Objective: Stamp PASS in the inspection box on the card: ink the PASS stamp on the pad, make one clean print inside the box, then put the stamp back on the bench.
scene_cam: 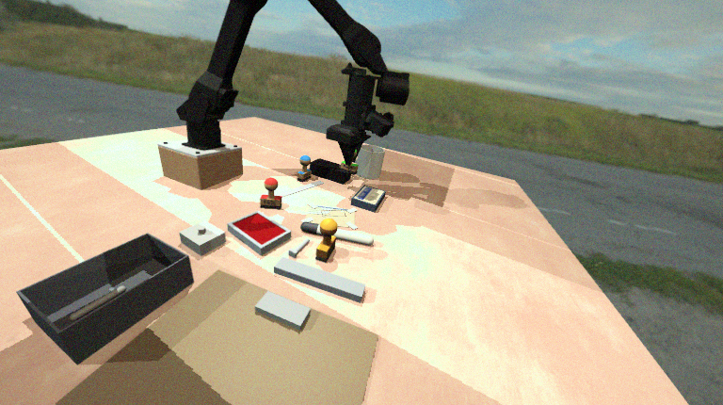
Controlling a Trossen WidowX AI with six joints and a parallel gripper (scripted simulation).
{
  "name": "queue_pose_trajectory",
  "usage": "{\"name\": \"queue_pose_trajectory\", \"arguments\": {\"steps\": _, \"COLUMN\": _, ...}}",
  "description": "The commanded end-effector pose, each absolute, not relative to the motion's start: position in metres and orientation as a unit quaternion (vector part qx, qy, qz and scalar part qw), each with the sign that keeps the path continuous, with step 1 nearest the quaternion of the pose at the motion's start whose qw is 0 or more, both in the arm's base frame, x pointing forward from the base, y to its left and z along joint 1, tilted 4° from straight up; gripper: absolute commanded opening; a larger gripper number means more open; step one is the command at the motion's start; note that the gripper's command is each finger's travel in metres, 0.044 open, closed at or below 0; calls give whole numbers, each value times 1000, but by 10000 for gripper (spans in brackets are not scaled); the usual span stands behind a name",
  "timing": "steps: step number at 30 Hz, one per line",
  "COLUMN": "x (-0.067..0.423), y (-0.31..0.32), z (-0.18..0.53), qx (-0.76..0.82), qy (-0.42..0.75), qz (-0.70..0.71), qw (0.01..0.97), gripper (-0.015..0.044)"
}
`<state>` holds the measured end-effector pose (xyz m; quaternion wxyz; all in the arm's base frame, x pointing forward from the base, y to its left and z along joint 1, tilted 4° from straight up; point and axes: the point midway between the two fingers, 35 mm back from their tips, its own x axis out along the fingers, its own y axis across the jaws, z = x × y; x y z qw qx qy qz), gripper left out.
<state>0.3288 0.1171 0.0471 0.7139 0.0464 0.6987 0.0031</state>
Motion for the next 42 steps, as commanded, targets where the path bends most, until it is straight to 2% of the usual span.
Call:
{"name": "queue_pose_trajectory", "arguments": {"steps": 1, "x": 329, "y": 117, "z": 49, "qx": 45, "qy": 698, "qz": 4, "qw": 714, "gripper": 0}}
{"name": "queue_pose_trajectory", "arguments": {"steps": 28, "x": 328, "y": 114, "z": 62, "qx": 45, "qy": 699, "qz": 4, "qw": 714, "gripper": 0}}
{"name": "queue_pose_trajectory", "arguments": {"steps": 42, "x": 330, "y": 35, "z": 58, "qx": 41, "qy": 698, "qz": 0, "qw": 715, "gripper": 0}}
